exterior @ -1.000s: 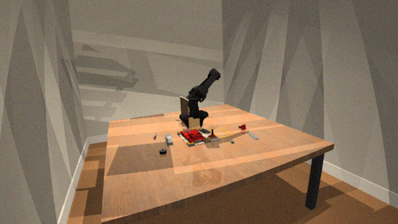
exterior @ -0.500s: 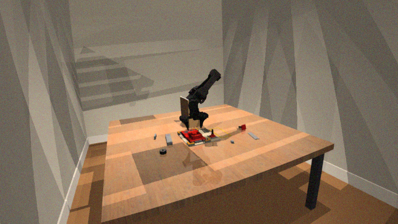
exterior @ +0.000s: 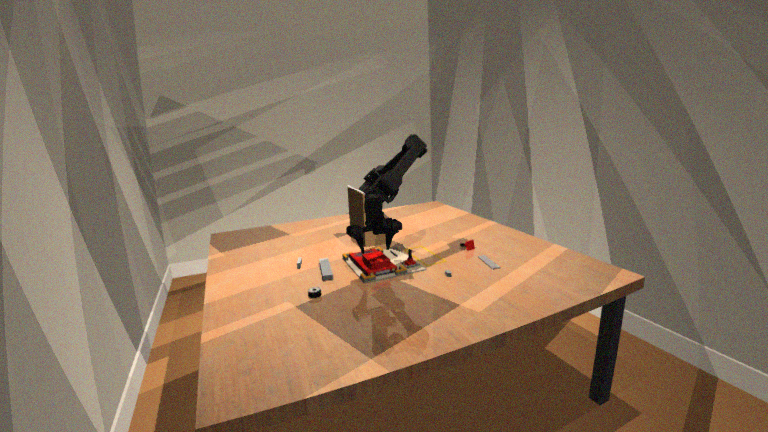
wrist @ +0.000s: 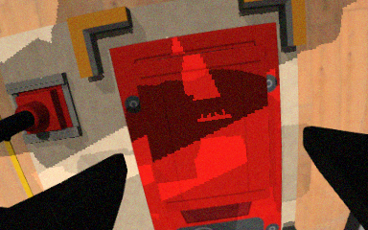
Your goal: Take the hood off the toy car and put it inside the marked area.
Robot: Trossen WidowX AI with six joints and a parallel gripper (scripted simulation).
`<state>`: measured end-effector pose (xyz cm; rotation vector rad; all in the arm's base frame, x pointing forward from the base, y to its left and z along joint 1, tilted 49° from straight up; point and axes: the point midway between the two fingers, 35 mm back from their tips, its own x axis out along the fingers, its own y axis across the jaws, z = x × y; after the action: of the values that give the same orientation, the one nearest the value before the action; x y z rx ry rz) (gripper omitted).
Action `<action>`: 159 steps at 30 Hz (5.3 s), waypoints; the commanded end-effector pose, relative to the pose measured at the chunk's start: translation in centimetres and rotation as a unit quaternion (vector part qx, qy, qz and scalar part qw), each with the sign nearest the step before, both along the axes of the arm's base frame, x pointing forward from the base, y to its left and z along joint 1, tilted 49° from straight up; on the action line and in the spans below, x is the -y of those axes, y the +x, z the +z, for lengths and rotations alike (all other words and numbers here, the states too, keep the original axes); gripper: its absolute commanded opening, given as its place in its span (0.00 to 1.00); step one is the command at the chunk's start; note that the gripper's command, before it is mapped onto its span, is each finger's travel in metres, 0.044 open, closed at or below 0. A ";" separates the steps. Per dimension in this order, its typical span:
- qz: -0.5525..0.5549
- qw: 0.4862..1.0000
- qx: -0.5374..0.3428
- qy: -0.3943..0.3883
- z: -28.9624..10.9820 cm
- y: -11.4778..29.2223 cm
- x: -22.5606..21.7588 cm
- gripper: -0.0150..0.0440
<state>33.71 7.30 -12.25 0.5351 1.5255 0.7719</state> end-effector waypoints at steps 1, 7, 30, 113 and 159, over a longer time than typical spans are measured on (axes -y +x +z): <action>0.001 1.000 -0.005 0.003 -0.4 -0.3 -0.5 1.00; 0.001 1.000 -0.005 0.003 -0.6 -0.4 -0.7 1.00; 0.001 1.000 -0.006 0.004 -1.3 -0.5 -1.4 1.00; 0.000 1.000 -0.002 0.001 -1.2 -0.3 -1.2 0.25; -0.004 1.000 -0.005 -0.004 6.0 0.2 -0.7 0.25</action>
<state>34.14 7.07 -7.34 0.5368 1.5325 0.7561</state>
